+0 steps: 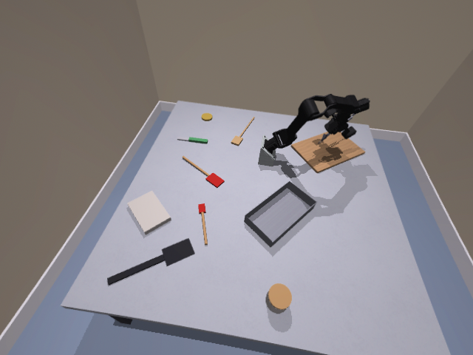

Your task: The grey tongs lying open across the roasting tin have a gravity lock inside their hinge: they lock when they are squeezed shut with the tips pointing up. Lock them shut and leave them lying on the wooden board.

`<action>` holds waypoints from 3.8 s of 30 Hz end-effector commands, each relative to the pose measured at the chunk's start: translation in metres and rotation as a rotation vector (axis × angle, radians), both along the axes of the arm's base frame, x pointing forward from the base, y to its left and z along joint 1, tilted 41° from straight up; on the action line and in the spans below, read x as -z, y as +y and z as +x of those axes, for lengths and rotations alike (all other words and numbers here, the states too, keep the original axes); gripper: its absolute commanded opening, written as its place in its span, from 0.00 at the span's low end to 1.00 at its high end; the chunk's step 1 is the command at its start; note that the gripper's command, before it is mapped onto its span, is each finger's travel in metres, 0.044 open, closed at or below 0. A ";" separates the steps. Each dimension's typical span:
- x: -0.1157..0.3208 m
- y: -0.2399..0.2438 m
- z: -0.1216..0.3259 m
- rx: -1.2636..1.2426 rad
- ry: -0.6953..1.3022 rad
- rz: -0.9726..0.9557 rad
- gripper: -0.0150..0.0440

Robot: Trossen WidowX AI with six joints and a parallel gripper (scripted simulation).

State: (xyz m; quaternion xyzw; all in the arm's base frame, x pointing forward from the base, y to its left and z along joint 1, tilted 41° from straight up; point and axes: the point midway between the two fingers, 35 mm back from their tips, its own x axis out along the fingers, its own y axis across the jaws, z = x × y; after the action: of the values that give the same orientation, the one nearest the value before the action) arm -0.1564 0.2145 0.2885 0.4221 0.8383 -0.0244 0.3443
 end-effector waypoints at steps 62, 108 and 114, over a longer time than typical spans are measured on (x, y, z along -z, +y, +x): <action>0.013 0.017 -0.006 0.117 -0.453 -0.081 0.00; 0.063 0.059 0.000 0.118 -0.455 -0.070 0.00; 0.062 0.059 0.000 0.123 -0.456 -0.070 0.22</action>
State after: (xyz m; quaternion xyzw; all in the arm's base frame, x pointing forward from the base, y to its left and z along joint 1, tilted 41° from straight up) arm -0.1558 0.2735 0.2260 0.4548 0.7101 0.0215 0.5370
